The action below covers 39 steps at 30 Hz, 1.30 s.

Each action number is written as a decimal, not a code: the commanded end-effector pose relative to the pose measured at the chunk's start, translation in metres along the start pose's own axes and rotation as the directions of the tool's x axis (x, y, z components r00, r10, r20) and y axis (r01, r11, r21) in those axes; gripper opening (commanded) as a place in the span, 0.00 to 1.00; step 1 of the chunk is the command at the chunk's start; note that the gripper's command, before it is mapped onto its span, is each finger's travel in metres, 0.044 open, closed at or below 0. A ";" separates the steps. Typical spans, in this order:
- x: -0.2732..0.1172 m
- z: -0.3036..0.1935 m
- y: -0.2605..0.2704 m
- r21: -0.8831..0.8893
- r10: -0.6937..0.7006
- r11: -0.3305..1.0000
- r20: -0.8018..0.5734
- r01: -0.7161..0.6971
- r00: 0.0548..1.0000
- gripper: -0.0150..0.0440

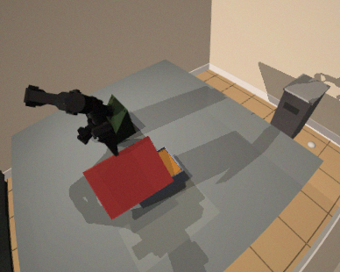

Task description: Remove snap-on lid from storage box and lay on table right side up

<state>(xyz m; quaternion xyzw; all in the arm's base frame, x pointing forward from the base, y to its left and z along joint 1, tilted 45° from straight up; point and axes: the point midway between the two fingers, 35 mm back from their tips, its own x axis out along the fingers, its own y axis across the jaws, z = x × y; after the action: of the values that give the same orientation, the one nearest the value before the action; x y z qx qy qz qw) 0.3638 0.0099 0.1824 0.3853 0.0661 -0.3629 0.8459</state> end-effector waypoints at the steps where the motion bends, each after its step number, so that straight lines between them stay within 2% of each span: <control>1: -0.003 0.009 0.001 0.002 0.010 1.000 -0.005 -0.010 1.000 0.25; 39: -0.010 0.085 -0.005 0.000 0.010 1.000 -0.003 -0.010 1.000 0.25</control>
<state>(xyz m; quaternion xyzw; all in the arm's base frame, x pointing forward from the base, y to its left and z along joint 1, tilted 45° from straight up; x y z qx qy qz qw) 0.3406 -0.0436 0.2317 0.3818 0.0700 -0.3657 0.8459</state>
